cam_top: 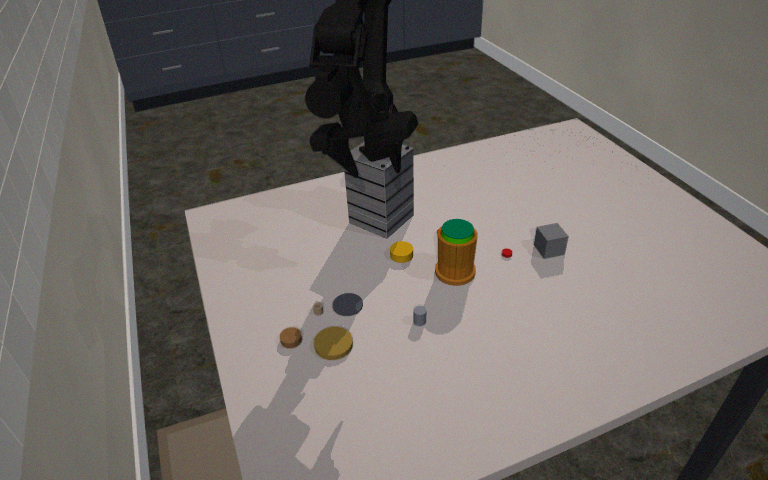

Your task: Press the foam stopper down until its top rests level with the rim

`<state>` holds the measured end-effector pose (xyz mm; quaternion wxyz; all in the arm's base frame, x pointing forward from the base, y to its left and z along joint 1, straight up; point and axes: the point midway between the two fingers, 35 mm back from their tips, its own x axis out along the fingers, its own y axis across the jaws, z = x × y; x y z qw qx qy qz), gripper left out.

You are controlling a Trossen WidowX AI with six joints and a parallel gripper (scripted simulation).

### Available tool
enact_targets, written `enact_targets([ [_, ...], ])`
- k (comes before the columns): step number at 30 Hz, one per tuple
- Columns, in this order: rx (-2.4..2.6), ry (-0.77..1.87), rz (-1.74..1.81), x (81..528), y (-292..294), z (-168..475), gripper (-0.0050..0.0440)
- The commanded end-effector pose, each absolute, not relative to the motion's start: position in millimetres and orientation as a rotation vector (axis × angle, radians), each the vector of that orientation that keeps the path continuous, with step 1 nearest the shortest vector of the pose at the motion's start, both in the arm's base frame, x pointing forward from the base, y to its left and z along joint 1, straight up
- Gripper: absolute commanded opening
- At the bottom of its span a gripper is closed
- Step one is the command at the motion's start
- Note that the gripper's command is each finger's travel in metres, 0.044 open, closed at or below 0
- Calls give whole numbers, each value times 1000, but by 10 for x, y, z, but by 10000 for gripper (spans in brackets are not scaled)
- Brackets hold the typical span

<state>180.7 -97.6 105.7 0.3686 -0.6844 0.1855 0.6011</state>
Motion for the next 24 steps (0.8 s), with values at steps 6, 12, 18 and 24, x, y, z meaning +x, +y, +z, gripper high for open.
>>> enact_targets([
  [6,-1777,480,1529,1827,-993,1102,400],
  [12,-1777,480,1529,1827,-993,1102,400],
  [18,-1772,485,1527,1831,-990,1099,376],
  [24,-1557,673,1446,1981,-850,980,232],
])
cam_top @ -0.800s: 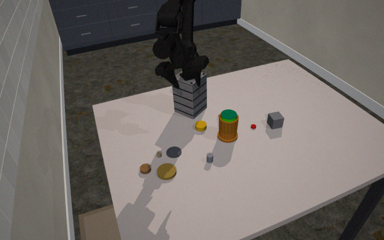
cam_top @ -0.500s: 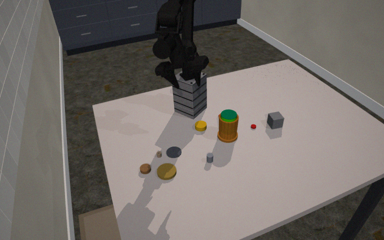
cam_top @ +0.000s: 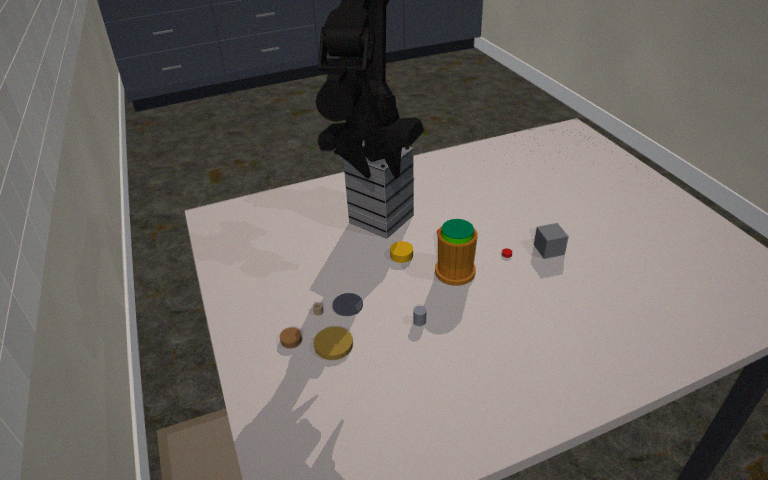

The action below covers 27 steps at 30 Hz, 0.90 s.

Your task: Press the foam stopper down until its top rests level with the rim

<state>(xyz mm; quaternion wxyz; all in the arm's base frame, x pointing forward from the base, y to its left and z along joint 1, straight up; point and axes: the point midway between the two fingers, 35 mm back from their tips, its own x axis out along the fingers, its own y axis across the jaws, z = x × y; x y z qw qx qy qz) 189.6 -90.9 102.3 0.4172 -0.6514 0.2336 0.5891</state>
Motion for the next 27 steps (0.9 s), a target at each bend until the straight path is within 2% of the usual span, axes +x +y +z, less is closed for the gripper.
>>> enact_targets([
  [1,-1524,702,1430,2000,-829,964,208],
  [8,-1301,896,1305,2127,-670,851,40],
  [10,-1301,896,1305,2127,-670,851,40],
  [12,-1202,979,1236,2173,-601,805,0],
  [27,-821,1276,915,2355,-226,583,0],
])
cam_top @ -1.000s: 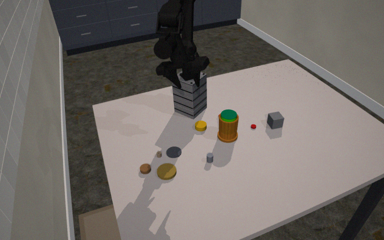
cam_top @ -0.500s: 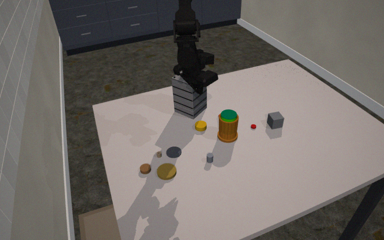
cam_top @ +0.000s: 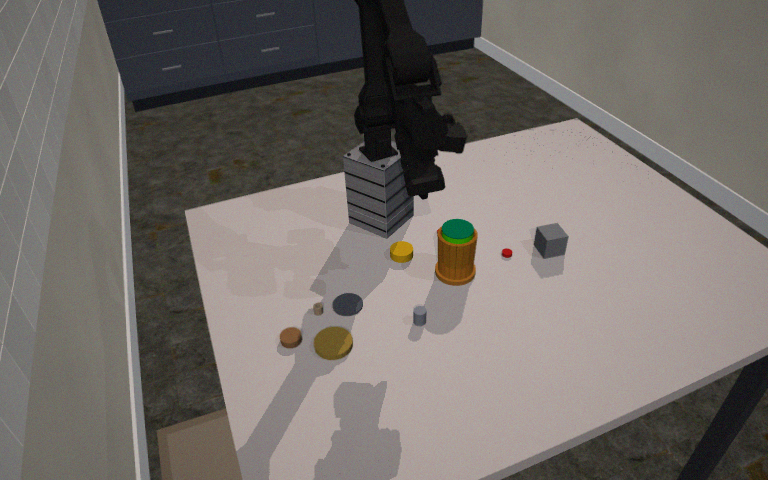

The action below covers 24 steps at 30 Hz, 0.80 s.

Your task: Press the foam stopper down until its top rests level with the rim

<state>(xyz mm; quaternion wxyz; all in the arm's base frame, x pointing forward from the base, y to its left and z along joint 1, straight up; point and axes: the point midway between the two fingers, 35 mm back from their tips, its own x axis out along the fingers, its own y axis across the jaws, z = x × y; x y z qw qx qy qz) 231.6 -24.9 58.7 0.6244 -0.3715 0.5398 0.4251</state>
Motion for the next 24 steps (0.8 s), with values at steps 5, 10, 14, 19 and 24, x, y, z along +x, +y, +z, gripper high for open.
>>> enact_targets([
  [5,-649,1382,736,2410,-34,481,0],
  [10,-510,1451,577,2442,131,396,0],
  [14,-401,1493,445,2457,267,328,0],
  [19,-282,1523,303,2462,393,266,0],
  [24,-168,1539,164,2459,521,204,0],
])
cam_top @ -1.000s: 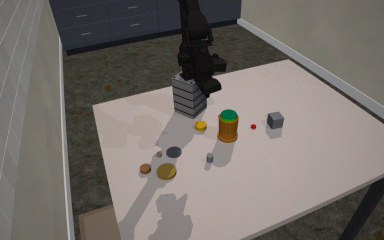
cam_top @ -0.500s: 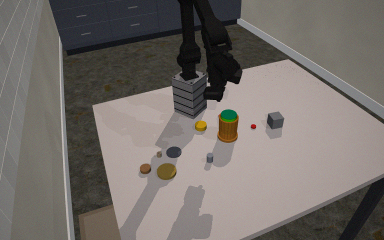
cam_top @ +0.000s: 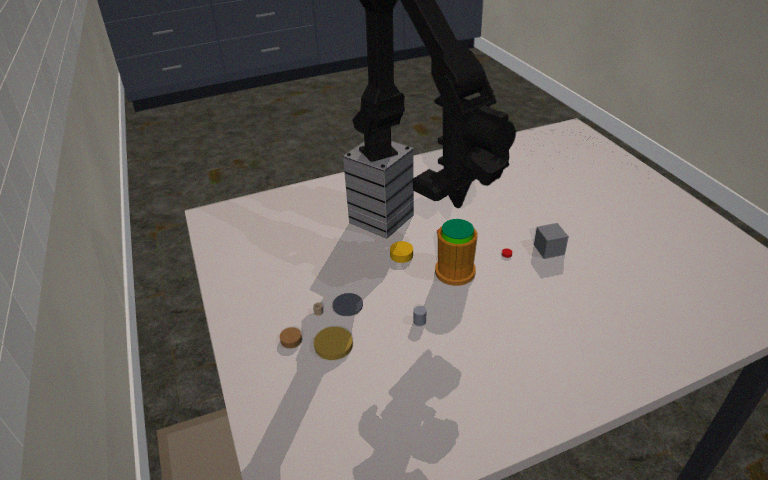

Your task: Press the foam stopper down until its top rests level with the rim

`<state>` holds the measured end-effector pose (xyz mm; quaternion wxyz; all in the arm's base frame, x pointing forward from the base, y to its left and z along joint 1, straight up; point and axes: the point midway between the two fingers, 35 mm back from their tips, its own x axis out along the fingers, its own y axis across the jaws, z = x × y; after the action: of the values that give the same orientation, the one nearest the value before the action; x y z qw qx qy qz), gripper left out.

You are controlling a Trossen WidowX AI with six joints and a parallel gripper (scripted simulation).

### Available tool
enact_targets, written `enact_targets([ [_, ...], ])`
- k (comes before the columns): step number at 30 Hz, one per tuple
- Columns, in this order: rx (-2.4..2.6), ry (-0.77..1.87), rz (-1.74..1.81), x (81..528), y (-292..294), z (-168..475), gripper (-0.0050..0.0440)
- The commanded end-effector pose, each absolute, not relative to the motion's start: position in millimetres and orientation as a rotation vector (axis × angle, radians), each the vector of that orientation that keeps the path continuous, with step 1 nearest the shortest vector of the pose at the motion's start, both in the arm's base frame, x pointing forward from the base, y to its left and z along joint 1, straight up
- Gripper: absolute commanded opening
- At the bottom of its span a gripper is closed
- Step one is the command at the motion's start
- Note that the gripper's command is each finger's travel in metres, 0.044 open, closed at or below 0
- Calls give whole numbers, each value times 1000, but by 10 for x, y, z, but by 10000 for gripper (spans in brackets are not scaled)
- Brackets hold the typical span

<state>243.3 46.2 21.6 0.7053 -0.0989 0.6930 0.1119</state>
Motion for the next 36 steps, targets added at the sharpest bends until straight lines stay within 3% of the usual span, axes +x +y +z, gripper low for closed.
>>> enact_targets([
  [1,-166,1539,161,2459,523,203,0],
  [36,-166,1540,161,2466,522,-268,0],
])
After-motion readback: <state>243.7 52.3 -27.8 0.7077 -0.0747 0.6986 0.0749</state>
